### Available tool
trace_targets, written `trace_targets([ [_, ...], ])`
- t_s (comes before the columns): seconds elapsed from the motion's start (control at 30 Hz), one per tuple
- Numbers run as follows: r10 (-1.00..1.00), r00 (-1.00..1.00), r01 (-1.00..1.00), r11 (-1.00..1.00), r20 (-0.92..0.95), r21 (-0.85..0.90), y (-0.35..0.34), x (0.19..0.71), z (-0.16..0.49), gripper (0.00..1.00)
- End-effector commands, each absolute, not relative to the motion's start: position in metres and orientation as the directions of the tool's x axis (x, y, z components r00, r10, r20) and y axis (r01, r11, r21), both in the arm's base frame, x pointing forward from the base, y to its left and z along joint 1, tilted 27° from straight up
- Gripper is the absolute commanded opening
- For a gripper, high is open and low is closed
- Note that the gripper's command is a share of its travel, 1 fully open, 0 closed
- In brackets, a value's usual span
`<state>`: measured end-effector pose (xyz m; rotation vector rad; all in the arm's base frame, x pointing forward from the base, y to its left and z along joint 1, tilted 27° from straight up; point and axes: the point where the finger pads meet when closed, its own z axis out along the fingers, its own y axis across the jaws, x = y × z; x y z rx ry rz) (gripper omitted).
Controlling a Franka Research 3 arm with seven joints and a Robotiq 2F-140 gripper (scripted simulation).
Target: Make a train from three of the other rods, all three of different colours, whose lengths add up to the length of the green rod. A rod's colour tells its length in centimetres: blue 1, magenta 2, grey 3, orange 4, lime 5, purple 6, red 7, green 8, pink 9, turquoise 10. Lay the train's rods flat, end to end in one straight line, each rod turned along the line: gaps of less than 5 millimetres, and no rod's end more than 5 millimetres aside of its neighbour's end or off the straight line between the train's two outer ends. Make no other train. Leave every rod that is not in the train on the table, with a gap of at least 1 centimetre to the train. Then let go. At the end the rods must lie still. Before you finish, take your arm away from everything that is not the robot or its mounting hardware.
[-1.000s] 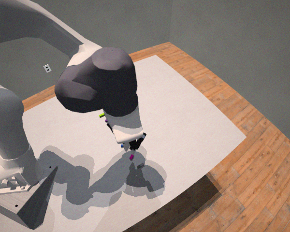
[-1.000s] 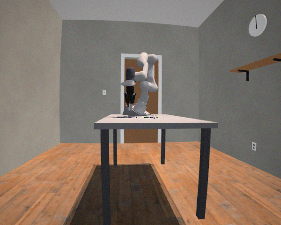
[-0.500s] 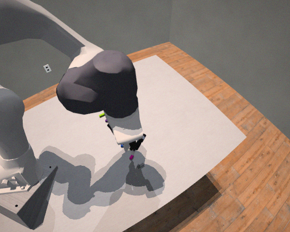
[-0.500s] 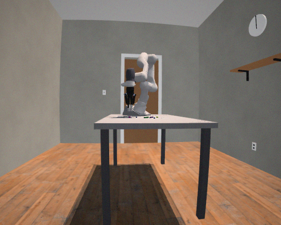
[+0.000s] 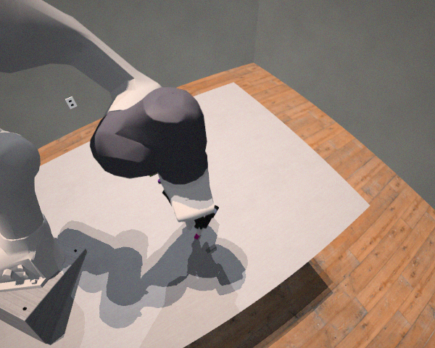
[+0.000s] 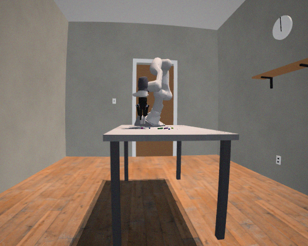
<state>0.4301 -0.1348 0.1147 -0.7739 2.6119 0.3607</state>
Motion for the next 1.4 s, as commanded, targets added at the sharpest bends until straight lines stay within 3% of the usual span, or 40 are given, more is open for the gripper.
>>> trace_targets([
  [0.0,-0.468,-0.766,-0.568,0.814,-0.441,0.122,-0.135,0.434,0.11,0.15],
  [1.37,-0.468,-0.766,-0.568,0.814,-0.441,0.122,-0.128,0.44,0.092,0.15],
])
